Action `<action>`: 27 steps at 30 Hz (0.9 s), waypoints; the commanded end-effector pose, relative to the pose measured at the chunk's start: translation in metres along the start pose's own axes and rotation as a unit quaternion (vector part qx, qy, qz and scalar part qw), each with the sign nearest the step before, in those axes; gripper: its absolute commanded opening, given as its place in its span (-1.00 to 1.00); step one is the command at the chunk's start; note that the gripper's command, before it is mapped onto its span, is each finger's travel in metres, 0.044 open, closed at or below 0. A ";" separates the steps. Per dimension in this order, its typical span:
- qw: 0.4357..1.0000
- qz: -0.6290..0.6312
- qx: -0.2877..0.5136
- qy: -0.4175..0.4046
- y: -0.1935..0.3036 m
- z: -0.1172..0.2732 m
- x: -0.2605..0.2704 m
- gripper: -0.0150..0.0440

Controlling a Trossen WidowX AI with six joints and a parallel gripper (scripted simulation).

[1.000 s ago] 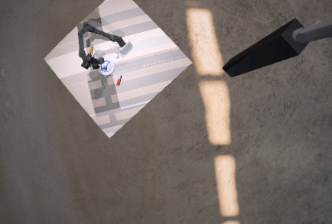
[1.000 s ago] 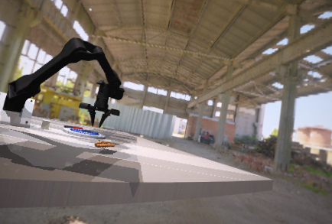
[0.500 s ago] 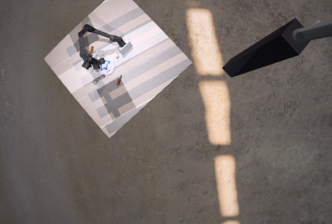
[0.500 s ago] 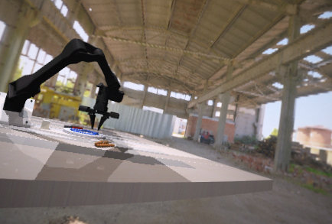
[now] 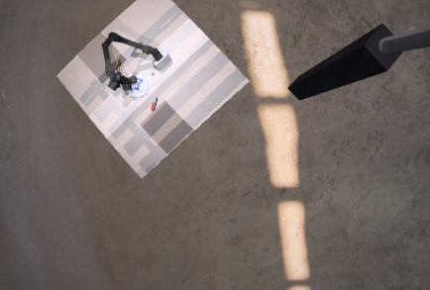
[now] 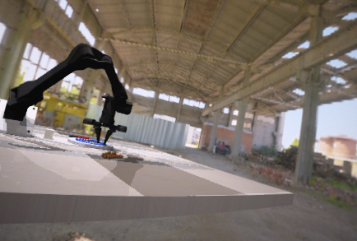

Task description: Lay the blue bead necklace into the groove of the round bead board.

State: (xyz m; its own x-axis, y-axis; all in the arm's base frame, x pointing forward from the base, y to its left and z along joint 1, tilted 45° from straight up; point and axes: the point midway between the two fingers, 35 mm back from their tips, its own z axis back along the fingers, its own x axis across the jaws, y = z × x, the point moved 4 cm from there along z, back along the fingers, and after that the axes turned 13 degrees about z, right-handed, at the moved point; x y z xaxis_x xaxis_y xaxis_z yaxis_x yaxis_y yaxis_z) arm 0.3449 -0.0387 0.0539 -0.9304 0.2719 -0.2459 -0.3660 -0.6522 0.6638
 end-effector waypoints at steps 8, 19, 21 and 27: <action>1.000 0.000 0.000 0.000 0.000 0.001 0.000 -0.49; 1.000 0.000 0.000 0.000 0.000 0.001 0.000 -0.49; 1.000 0.000 0.000 0.000 0.000 0.001 0.000 -0.49; 1.000 0.000 0.000 0.000 0.000 0.001 0.000 -0.49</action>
State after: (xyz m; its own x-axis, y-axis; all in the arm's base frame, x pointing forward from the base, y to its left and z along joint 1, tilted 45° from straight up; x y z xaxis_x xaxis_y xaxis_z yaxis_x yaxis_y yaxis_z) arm 0.3451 -0.0382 0.0540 -0.9307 0.2706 -0.2462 -0.3654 -0.6527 0.6637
